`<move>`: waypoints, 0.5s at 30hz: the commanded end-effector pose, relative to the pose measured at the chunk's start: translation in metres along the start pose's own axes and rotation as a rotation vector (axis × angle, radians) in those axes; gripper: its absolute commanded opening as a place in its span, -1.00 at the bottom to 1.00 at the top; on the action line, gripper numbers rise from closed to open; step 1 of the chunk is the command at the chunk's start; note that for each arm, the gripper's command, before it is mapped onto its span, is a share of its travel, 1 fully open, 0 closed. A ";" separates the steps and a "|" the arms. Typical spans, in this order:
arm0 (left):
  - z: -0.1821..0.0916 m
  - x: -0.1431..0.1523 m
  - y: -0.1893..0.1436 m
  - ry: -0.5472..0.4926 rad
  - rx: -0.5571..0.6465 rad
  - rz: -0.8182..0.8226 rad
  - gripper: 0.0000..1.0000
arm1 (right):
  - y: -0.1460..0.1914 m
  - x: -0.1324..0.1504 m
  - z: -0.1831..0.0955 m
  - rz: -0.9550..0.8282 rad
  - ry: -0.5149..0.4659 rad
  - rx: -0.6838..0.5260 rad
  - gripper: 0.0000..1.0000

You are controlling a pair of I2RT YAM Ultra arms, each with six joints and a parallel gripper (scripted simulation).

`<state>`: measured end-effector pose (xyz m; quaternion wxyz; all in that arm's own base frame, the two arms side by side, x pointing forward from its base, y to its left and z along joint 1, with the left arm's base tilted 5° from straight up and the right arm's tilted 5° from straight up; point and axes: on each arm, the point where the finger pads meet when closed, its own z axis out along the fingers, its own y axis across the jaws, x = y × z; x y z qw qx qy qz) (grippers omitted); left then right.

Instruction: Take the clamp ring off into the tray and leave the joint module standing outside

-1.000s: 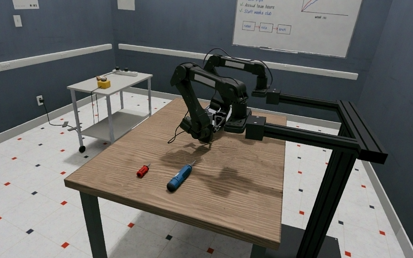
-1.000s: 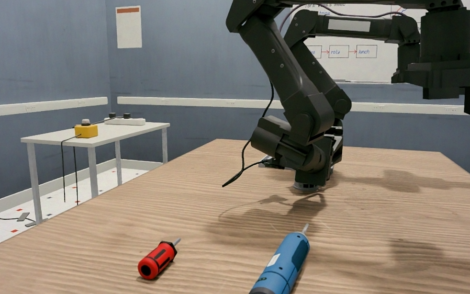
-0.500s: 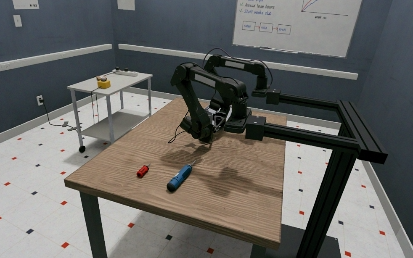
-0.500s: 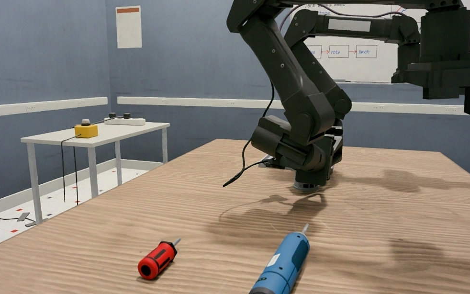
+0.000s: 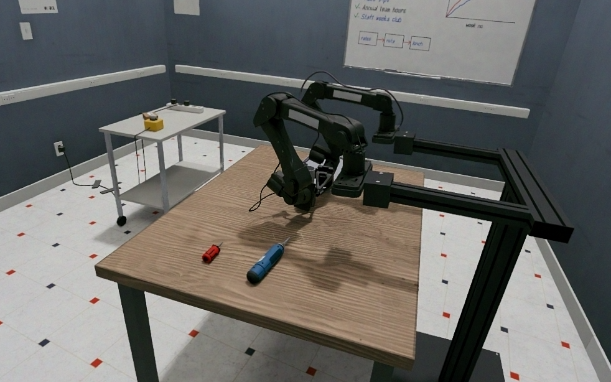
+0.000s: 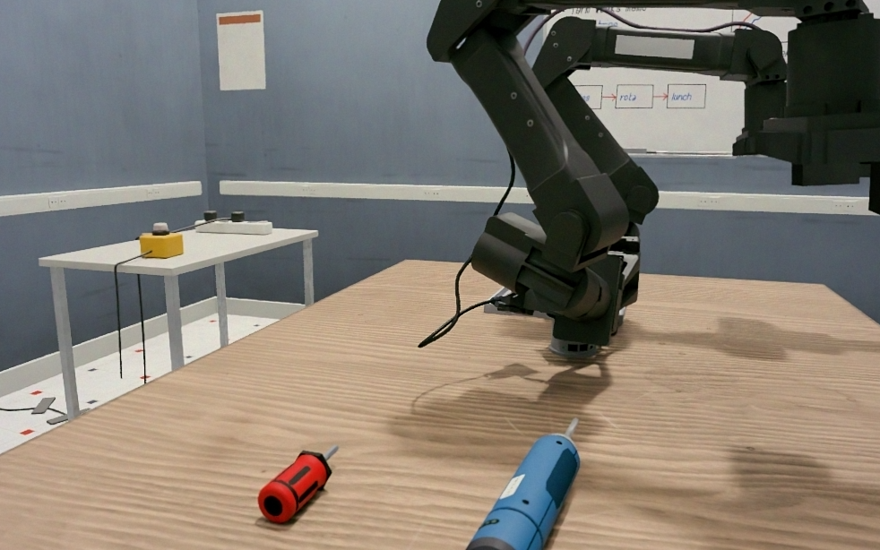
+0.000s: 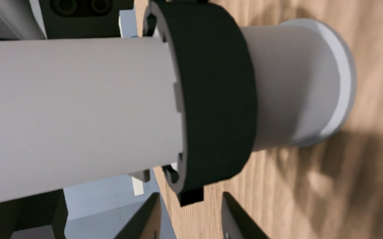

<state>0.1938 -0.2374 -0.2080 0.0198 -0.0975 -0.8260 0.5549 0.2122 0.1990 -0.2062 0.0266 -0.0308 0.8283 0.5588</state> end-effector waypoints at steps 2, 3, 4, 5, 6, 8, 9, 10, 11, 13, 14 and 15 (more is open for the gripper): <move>0.006 0.003 0.002 0.002 -0.004 0.011 -0.40 | -0.002 -0.001 0.006 -0.019 -0.002 0.002 -0.40; 0.006 0.003 0.002 0.002 -0.004 0.011 -0.40 | 0.002 -0.001 0.002 -0.012 -0.004 -0.004 -0.40; 0.002 0.000 -0.002 -0.003 0.003 0.013 -0.40 | 0.002 -0.001 0.002 -0.012 -0.004 -0.004 -0.40; 0.002 0.000 -0.002 -0.003 0.003 0.013 -0.40 | 0.002 -0.001 0.002 -0.012 -0.004 -0.004 -0.40; 0.002 0.000 -0.002 -0.003 0.003 0.013 -0.40 | 0.002 -0.001 0.002 -0.012 -0.004 -0.004 -0.40; 0.006 0.002 0.002 0.001 -0.003 0.013 -0.40 | -0.002 -0.002 0.006 -0.021 -0.003 0.001 -0.40; 0.007 0.001 0.002 0.000 -0.003 0.015 -0.40 | -0.003 -0.003 0.007 -0.022 -0.004 0.001 -0.40; 0.007 0.000 0.002 -0.001 -0.002 0.017 -0.40 | -0.002 -0.001 0.007 -0.016 -0.001 0.002 -0.40; 0.008 -0.001 0.002 -0.002 -0.002 0.019 -0.40 | -0.002 0.004 0.006 -0.005 0.004 0.003 -0.40; 0.009 -0.002 0.002 -0.004 -0.001 0.021 -0.40 | -0.002 0.003 0.007 -0.007 0.003 0.003 -0.40; 0.009 -0.002 0.002 -0.004 -0.001 0.021 -0.40 | -0.002 0.002 0.007 -0.008 0.002 0.003 -0.40; 0.009 -0.002 0.002 -0.004 -0.001 0.021 -0.40 | -0.002 0.002 0.008 -0.010 0.001 0.002 -0.40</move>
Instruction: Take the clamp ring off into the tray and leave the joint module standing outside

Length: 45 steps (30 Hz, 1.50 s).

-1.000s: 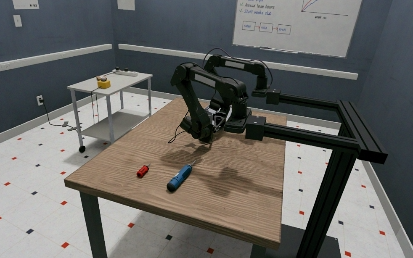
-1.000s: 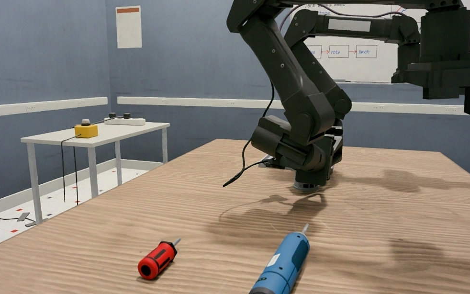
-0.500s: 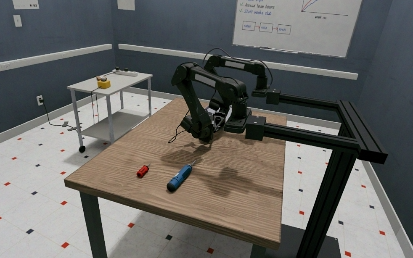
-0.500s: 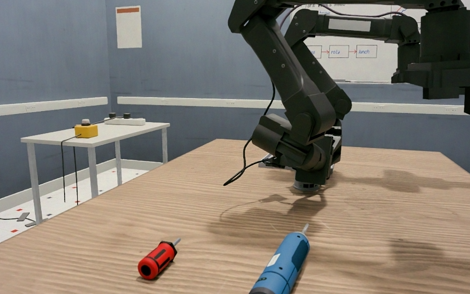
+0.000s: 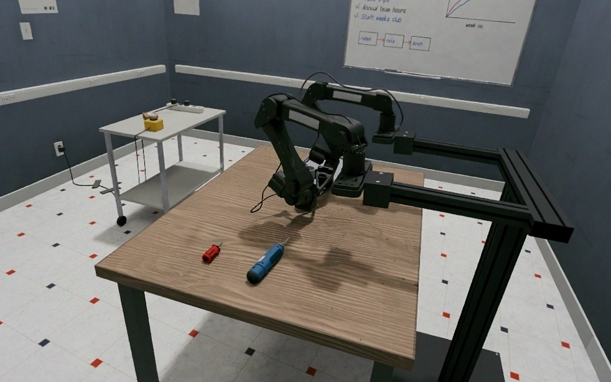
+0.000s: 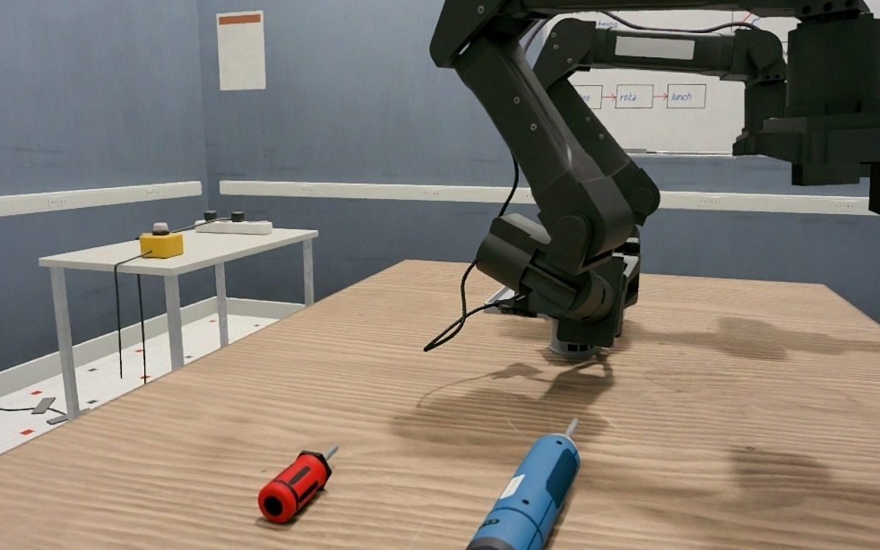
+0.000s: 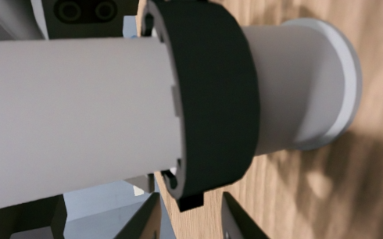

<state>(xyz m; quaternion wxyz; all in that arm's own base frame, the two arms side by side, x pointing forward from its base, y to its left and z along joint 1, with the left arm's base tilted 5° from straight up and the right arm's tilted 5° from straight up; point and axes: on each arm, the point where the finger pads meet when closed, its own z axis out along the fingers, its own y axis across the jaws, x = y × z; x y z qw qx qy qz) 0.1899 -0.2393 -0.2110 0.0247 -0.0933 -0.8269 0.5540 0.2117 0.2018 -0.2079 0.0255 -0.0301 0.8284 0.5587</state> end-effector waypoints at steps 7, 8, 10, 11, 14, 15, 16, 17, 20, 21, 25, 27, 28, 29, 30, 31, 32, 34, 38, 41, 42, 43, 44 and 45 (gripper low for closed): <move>0.007 -0.006 0.001 -0.010 0.000 0.032 -0.40 | -0.002 -0.001 0.006 -0.018 -0.003 0.000 -0.40; 0.007 -0.006 0.001 -0.010 0.000 0.032 -0.40 | -0.002 -0.001 0.006 -0.018 -0.003 0.000 -0.40; 0.008 -0.006 0.001 -0.007 0.001 0.033 -0.40 | -0.002 -0.002 0.007 -0.021 -0.003 0.000 -0.40; 0.008 -0.006 0.001 -0.007 0.001 0.032 -0.40 | -0.002 -0.002 0.007 -0.021 -0.004 0.000 -0.40; 0.009 -0.006 0.001 -0.007 0.001 0.031 -0.40 | -0.002 0.003 0.007 -0.007 0.003 0.002 -0.40; 0.009 -0.006 0.001 -0.007 0.001 0.031 -0.40 | -0.002 0.002 0.008 -0.009 0.001 0.002 -0.40; 0.009 -0.006 0.001 -0.007 0.001 0.031 -0.40 | -0.002 0.001 0.008 -0.011 0.001 0.001 -0.40; 0.009 -0.006 0.001 -0.007 0.001 0.031 -0.40 | -0.002 0.000 0.009 -0.013 0.000 0.001 -0.40; 0.010 -0.005 0.001 -0.007 0.001 0.031 -0.40 | -0.002 -0.002 0.010 -0.019 -0.003 0.000 -0.40; 0.010 -0.005 0.001 -0.007 0.001 0.031 -0.40 | -0.002 0.000 0.010 -0.014 -0.001 0.001 -0.40; 0.010 -0.006 0.001 -0.009 0.001 0.030 -0.40 | 0.002 0.000 0.007 -0.008 -0.002 -0.004 -0.40; 0.010 -0.006 0.001 -0.009 0.001 0.031 -0.40 | -0.002 0.008 0.008 0.006 0.007 0.005 -0.40; 0.010 -0.006 0.001 -0.009 0.001 0.032 -0.40 | -0.002 0.009 0.008 0.007 0.007 0.005 -0.40; 0.011 -0.005 0.001 -0.009 0.001 0.032 -0.40 | -0.002 0.009 0.009 0.007 0.007 0.005 -0.40; 0.011 -0.005 0.001 -0.009 0.001 0.033 -0.40 | -0.002 0.009 0.009 0.006 0.007 0.004 -0.40; 0.011 -0.005 0.001 -0.009 0.001 0.033 -0.40 | -0.002 0.009 0.009 0.005 0.007 0.004 -0.40; 0.011 -0.005 0.002 -0.009 0.001 0.034 -0.40 | -0.002 0.009 0.009 0.005 0.007 0.004 -0.40; 0.011 -0.005 0.002 -0.009 0.001 0.034 -0.40 | -0.002 0.009 0.009 0.005 0.007 0.004 -0.40; 0.007 -0.004 -0.002 -0.008 0.004 0.022 -0.40 | -0.002 0.009 0.009 0.005 0.007 0.003 -0.40; 0.007 -0.004 -0.002 -0.008 0.004 0.022 -0.40 | -0.002 0.009 0.009 0.005 0.007 0.003 -0.40; 0.007 -0.004 -0.002 -0.008 0.004 0.022 -0.40 | -0.002 0.009 0.009 0.005 0.007 0.003 -0.40; 0.007 -0.004 -0.002 -0.008 0.004 0.022 -0.40 | -0.002 0.009 0.009 0.005 0.007 0.003 -0.40; 0.011 -0.005 0.002 -0.009 0.001 0.034 -0.40 | -0.002 0.008 0.009 0.004 0.007 0.003 -0.40; 0.011 -0.005 0.002 -0.009 0.000 0.033 -0.40 | -0.002 0.008 0.009 0.004 0.007 0.003 -0.40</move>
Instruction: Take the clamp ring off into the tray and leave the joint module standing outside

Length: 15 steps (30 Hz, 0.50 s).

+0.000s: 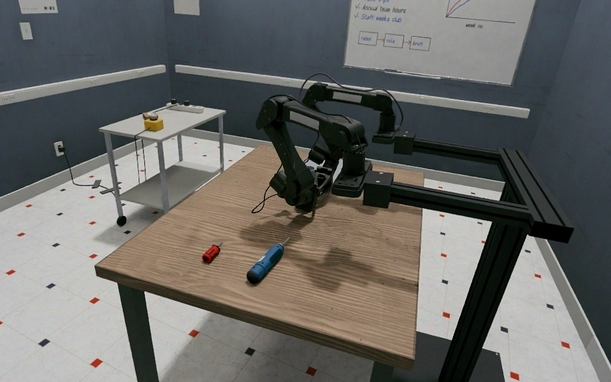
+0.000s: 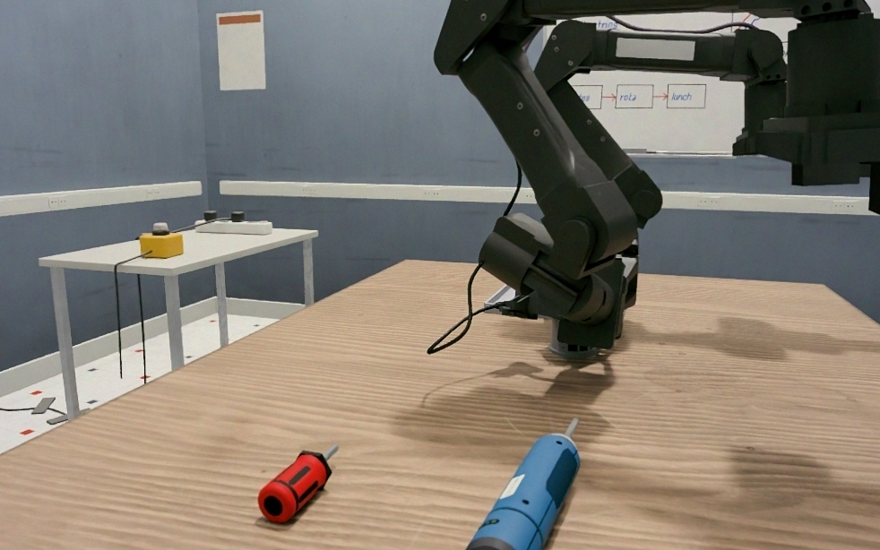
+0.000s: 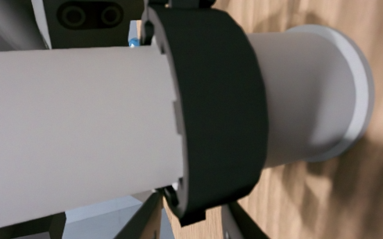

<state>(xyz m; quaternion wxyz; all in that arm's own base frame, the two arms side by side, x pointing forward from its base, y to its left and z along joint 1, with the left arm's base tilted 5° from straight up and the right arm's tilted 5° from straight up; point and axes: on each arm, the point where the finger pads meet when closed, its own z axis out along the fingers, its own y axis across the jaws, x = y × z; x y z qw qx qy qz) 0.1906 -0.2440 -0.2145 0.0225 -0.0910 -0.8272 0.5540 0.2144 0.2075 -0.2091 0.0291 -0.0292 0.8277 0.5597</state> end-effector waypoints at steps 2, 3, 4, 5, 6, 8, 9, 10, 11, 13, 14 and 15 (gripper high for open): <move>0.006 -0.003 0.000 -0.002 0.001 0.036 -0.40 | -0.003 0.011 0.003 0.006 0.015 0.005 -0.40; 0.006 -0.003 0.000 -0.002 0.001 0.038 -0.40 | -0.003 0.011 0.003 0.007 0.015 0.006 -0.40; 0.006 -0.003 0.000 -0.002 0.001 0.038 -0.40 | -0.003 0.012 0.003 0.008 0.015 0.006 -0.40; 0.002 -0.002 -0.004 -0.003 0.005 0.028 -0.40 | -0.003 0.012 0.003 0.008 0.015 0.007 -0.40; 0.002 -0.002 -0.004 -0.003 0.005 0.028 -0.40 | -0.003 0.013 0.003 0.009 0.016 0.007 -0.40; 0.002 -0.002 -0.004 -0.003 0.005 0.028 -0.40 | -0.003 0.013 0.003 0.010 0.016 0.007 -0.40; 0.002 -0.002 -0.004 -0.003 0.005 0.028 -0.40 | -0.003 0.014 0.003 0.011 0.016 0.007 -0.40; 0.002 -0.002 -0.004 -0.003 0.005 0.028 -0.40 | -0.003 0.014 0.003 0.011 0.016 0.007 -0.40; 0.002 -0.002 -0.004 -0.003 0.005 0.028 -0.40 | -0.003 0.014 0.003 0.011 0.017 0.007 -0.40; 0.002 -0.002 -0.004 -0.003 0.005 0.028 -0.40 | -0.003 0.014 0.003 0.010 0.017 0.006 -0.40; 0.002 -0.002 -0.004 -0.003 0.005 0.028 -0.40 | -0.003 0.014 0.003 0.010 0.017 0.006 -0.40; 0.002 -0.002 -0.004 -0.003 0.005 0.028 -0.40 | -0.003 0.014 0.003 0.010 0.017 0.006 -0.40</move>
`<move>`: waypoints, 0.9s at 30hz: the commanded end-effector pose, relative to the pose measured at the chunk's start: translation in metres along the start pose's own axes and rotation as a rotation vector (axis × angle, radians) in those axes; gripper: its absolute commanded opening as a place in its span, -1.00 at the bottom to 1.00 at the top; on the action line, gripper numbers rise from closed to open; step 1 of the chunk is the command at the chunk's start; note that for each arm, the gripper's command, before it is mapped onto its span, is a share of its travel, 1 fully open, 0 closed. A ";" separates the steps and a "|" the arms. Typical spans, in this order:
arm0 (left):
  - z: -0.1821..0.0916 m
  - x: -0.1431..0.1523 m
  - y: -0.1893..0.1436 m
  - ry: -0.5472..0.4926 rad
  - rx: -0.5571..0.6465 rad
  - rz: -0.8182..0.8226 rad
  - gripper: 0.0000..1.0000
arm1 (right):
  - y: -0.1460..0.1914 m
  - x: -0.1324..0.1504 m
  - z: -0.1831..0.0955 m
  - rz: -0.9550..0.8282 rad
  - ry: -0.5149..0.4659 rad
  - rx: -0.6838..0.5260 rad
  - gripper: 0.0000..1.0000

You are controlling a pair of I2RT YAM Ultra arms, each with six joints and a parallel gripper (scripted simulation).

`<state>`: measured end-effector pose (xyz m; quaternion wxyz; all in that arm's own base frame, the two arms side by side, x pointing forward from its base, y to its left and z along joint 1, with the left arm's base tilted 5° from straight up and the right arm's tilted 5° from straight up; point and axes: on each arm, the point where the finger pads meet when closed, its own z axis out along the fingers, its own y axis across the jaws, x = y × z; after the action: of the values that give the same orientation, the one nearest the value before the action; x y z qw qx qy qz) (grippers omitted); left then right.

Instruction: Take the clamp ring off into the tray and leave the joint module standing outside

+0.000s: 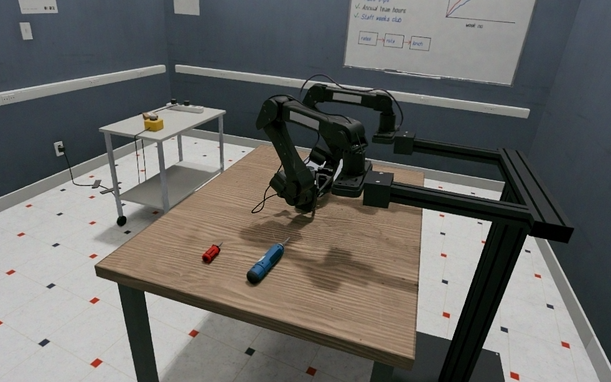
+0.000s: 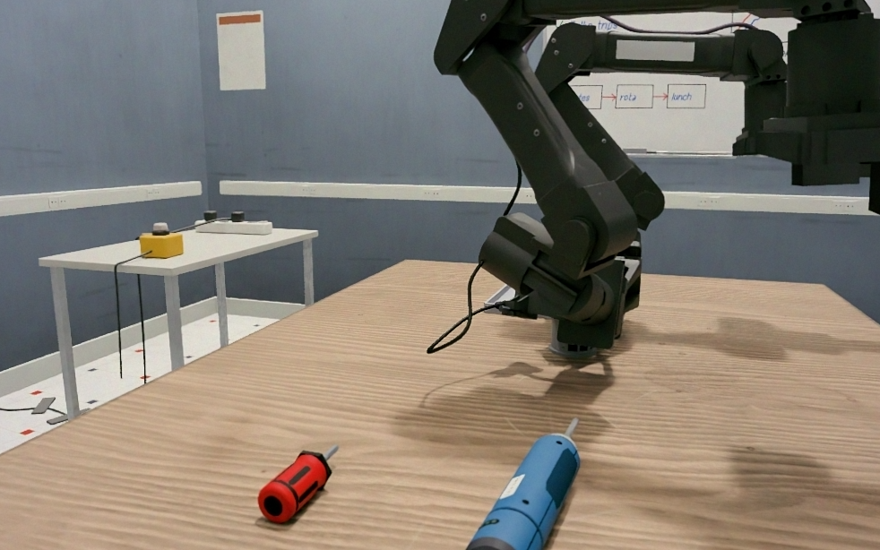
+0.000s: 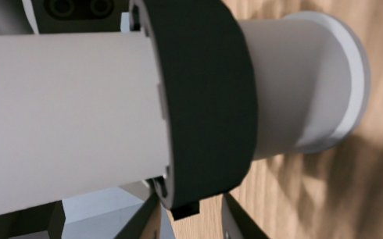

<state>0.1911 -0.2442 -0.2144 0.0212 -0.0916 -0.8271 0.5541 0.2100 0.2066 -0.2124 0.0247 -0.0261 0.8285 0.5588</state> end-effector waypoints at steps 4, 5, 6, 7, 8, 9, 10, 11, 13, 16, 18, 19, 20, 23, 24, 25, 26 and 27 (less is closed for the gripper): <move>0.002 -0.002 -0.003 -0.001 0.005 0.025 -0.40 | 0.002 0.006 0.003 -0.008 0.010 0.002 -0.40; 0.002 -0.002 -0.003 -0.001 0.005 0.025 -0.40 | 0.003 0.005 0.003 -0.011 0.009 0.002 -0.40; 0.002 -0.002 -0.003 -0.001 0.005 0.025 -0.40 | 0.004 0.004 0.003 -0.014 0.008 0.002 -0.40; 0.002 -0.002 -0.003 -0.001 0.005 0.025 -0.40 | 0.004 -0.001 0.002 -0.019 0.001 -0.005 -0.40; 0.002 -0.002 -0.003 -0.001 0.005 0.025 -0.40 | 0.004 -0.001 0.002 -0.019 0.001 -0.005 -0.40; 0.002 -0.002 -0.003 -0.001 0.005 0.025 -0.40 | 0.004 -0.001 0.002 -0.019 0.001 -0.005 -0.40; 0.002 -0.002 -0.003 -0.001 0.005 0.025 -0.40 | 0.004 -0.001 0.002 -0.019 0.001 -0.005 -0.40; 0.002 -0.002 -0.003 -0.001 0.005 0.025 -0.40 | 0.004 -0.001 0.002 -0.019 0.001 -0.005 -0.40; 0.002 -0.002 -0.003 -0.001 0.005 0.025 -0.40 | 0.004 -0.001 0.002 -0.019 0.001 -0.005 -0.40; 0.002 -0.002 -0.003 -0.001 0.005 0.025 -0.40 | 0.004 -0.001 0.002 -0.019 0.001 -0.005 -0.40; 0.002 -0.002 -0.003 -0.001 0.005 0.025 -0.40 | 0.004 0.003 0.002 -0.016 0.006 0.001 -0.40; 0.002 -0.002 -0.003 -0.001 0.005 0.025 -0.40 | 0.005 0.003 0.002 -0.017 0.005 0.001 -0.40; 0.002 -0.002 -0.003 -0.001 0.005 0.025 -0.40 | 0.005 0.002 0.002 -0.018 0.004 0.001 -0.40; 0.002 -0.002 -0.003 -0.001 0.005 0.025 -0.40 | 0.006 0.001 0.001 -0.022 0.001 0.000 -0.40; 0.002 -0.002 -0.003 -0.001 0.005 0.025 -0.40 | 0.007 -0.001 0.001 -0.026 -0.001 -0.001 -0.40; 0.002 -0.002 -0.003 -0.001 0.005 0.025 -0.40 | 0.008 -0.003 0.001 -0.030 -0.003 -0.002 -0.40; 0.002 -0.002 -0.003 -0.001 0.005 0.025 -0.40 | 0.008 -0.003 0.001 -0.032 -0.004 -0.002 -0.40; 0.002 -0.002 -0.003 -0.001 0.005 0.025 -0.40 | 0.008 -0.003 0.001 -0.032 -0.004 -0.002 -0.40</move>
<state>0.1911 -0.2442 -0.2144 0.0212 -0.0916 -0.8271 0.5541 0.2097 0.2078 -0.2122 0.0249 -0.0286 0.8283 0.5591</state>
